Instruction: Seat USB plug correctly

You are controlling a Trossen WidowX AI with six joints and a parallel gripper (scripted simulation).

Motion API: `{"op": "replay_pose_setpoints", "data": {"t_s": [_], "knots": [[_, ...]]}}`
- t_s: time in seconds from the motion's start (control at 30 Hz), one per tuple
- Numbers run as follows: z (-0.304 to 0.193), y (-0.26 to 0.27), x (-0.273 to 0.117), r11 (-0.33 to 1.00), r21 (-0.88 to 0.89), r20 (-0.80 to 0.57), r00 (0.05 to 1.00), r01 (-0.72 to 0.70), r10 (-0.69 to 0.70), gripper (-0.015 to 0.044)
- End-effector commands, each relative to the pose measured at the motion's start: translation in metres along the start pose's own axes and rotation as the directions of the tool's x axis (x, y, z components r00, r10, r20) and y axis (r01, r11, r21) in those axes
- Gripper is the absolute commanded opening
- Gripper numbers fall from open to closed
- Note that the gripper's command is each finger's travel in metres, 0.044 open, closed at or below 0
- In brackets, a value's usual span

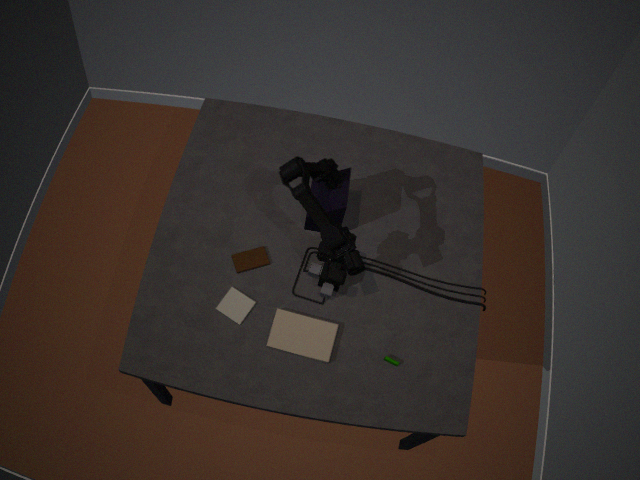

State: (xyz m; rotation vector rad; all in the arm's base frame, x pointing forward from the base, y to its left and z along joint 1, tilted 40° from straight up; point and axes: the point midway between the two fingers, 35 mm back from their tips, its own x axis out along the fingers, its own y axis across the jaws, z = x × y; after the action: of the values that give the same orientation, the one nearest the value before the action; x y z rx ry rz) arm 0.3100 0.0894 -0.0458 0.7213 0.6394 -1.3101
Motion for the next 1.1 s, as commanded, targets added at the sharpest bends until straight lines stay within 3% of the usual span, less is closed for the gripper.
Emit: {"op": "replay_pose_setpoints", "data": {"t_s": [0.0, 1.07], "knots": [[0.000, 0.000, 0.000, 1.000, 0.000, 0.000, 1.000, 0.001, -0.001, 0.0000], [0.000, 0.000, -0.018, 1.000, 0.000, -0.001, 1.000, 0.000, 0.000, 0.0000]]}}
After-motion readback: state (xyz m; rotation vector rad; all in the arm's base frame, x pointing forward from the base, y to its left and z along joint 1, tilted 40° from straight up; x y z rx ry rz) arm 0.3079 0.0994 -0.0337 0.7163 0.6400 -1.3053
